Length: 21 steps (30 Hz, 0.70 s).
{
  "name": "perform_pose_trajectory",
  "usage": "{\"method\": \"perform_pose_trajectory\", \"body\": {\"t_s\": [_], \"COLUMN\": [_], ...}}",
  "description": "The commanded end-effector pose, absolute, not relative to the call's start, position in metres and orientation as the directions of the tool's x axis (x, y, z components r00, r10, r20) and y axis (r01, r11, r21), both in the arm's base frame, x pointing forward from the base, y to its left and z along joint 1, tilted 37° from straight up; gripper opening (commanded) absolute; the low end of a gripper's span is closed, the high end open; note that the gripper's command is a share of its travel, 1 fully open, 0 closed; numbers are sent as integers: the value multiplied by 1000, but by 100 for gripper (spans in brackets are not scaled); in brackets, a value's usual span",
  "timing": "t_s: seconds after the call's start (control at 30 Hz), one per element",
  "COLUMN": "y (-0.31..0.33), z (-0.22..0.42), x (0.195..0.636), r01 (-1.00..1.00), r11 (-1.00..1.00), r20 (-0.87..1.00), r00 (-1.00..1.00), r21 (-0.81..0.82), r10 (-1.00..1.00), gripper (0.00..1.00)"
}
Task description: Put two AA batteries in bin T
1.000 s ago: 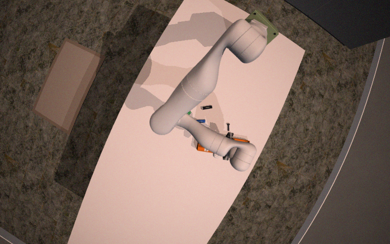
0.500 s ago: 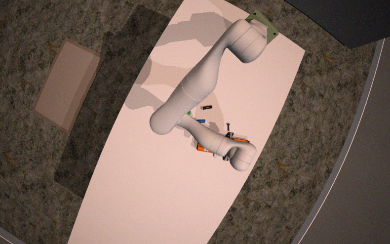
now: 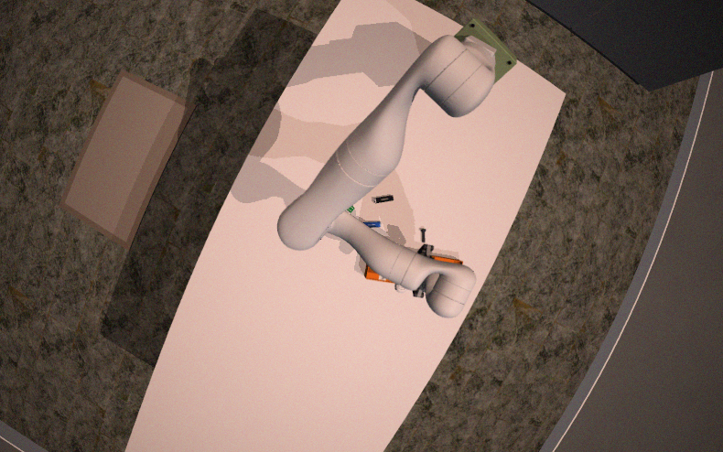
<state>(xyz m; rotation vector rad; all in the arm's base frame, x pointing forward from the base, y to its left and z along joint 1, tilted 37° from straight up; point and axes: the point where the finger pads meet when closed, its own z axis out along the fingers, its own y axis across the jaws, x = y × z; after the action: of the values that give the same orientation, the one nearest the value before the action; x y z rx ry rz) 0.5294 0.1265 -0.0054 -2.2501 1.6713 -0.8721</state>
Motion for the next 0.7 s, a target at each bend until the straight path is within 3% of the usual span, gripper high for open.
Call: {"method": "perform_pose_trajectory", "body": {"t_s": [0.0, 0.67], "y": [128, 133], "z": [-1, 19], "x": [528, 514], "r01": [-799, -799], "r11": [-340, -340], "r20": [334, 334], "r00": [186, 186], "r21": [-495, -495], "r10": [-924, -924], "gripper": [29, 29]}}
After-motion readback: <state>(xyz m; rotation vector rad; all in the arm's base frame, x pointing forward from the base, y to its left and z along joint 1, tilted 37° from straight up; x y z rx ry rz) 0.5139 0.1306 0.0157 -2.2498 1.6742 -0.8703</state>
